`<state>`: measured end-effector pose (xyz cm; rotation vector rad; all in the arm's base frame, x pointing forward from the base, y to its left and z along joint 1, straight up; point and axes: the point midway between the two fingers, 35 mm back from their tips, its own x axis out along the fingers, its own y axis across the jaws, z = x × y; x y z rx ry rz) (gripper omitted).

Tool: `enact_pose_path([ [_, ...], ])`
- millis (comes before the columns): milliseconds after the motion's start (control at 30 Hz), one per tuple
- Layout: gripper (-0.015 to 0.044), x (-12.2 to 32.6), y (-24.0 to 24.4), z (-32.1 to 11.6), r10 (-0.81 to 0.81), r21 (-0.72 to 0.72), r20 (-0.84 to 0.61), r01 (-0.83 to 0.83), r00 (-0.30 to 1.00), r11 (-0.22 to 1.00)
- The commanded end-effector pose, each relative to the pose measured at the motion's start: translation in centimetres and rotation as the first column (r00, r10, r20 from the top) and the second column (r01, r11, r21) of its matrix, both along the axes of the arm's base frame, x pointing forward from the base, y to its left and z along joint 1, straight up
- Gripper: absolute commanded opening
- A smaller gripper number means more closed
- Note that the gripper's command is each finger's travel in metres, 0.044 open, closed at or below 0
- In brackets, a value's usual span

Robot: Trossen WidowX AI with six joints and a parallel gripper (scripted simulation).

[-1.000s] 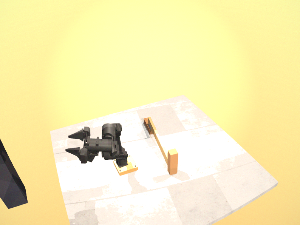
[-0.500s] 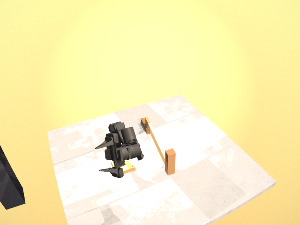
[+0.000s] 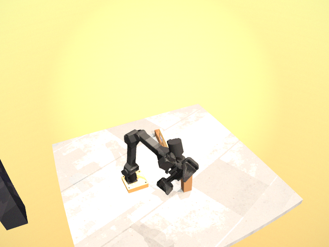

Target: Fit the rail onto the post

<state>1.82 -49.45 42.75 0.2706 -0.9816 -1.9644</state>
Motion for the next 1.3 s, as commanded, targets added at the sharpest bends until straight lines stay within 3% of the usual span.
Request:
enact_pose_path([
  [0, 0.044, 5.6, -0.4, -2.5, 0.156, 0.216, -0.182, -0.115, 0.971, 0.97],
  [167, 0.044, 13.5, 0.6, -6.4, 0.425, 0.495, -0.395, -0.201, 0.814, 0.845],
  [333, 0.044, 20.7, 3.5, -10.7, 0.684, 0.71, -0.512, -0.191, 0.52, 0.678],
  [500, 0.044, 26.8, 8.1, -15.1, 0.851, 0.846, -0.511, -0.104, 0.123, 0.523],
  [633, 0.044, 30.8, 12.8, -18.8, 0.881, 0.903, -0.419, 0.001, -0.218, 0.43],
  [800, 0.044, 34.1, 19.7, -23.4, 0.768, 0.918, -0.218, 0.14, -0.602, 0.37],
  [933, 0.044, 35.3, 25.6, -26.3, 0.588, 0.914, -0.035, 0.211, -0.808, 0.345],
  [1100, 0.044, 34.4, 30.9, -28.8, 0.329, 0.883, 0.17, 0.292, -0.929, 0.368],
  [1267, 0.044, 32.0, 36.9, -31.1, -0.011, 0.839, 0.387, 0.348, -0.922, 0.418],
])
